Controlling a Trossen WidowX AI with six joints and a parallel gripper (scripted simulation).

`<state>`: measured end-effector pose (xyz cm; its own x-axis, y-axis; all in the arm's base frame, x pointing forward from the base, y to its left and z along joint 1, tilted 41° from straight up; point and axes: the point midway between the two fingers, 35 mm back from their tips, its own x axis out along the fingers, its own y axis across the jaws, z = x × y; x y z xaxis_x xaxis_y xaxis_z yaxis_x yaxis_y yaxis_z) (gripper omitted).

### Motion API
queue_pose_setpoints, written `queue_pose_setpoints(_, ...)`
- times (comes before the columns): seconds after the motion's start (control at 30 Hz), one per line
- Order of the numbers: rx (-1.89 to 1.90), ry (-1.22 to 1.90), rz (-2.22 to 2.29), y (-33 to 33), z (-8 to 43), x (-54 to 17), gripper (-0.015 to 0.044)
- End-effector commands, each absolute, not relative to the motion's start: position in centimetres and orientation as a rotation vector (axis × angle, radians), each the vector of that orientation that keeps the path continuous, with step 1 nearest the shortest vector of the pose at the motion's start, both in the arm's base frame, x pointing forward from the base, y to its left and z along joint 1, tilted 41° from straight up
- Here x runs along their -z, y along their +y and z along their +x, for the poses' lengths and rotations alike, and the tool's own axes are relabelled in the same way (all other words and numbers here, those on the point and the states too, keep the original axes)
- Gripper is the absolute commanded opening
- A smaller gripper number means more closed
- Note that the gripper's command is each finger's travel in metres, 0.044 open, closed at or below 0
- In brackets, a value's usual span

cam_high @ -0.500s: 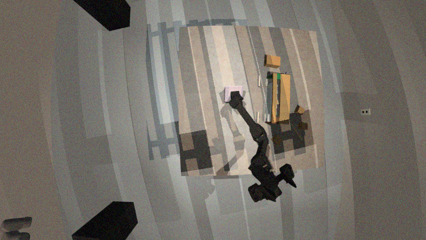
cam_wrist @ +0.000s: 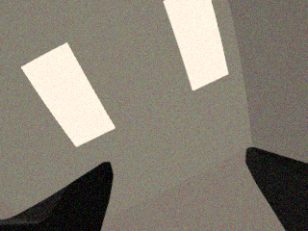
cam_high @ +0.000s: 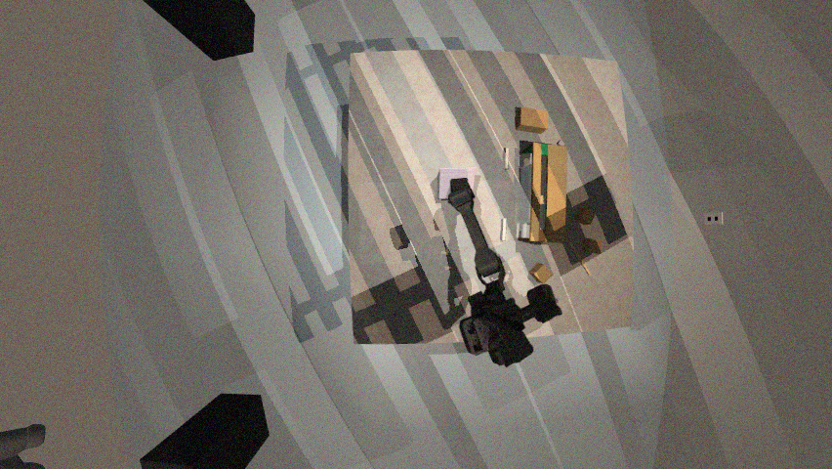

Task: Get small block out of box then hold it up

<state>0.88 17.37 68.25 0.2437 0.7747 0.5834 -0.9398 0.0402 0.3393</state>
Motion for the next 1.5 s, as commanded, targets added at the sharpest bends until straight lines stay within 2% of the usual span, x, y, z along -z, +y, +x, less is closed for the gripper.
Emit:
queue_pose_setpoints(0.0,-1.266,-0.156,0.633,23.0,1.6,-64.2,0.0400)
queue_pose_setpoints(0.37,-0.912,0.197,0.499,30.4,11.3,-52.2,0.0400)
queue_pose_setpoints(0.67,-0.532,0.399,0.481,28.5,20.8,-43.3,0.0400)
queue_pose_setpoints(0.87,-0.288,0.520,0.526,25.3,25.6,-38.0,0.0400)
queue_pose_setpoints(1.13,0.140,0.686,0.658,17.9,30.8,-29.9,0.0400)
queue_pose_setpoints(1.3,0.498,0.782,0.782,11.6,31.8,-24.3,0.0400)
queue_pose_setpoints(1.47,0.892,0.831,0.911,5.1,30.6,-19.6,0.0400)
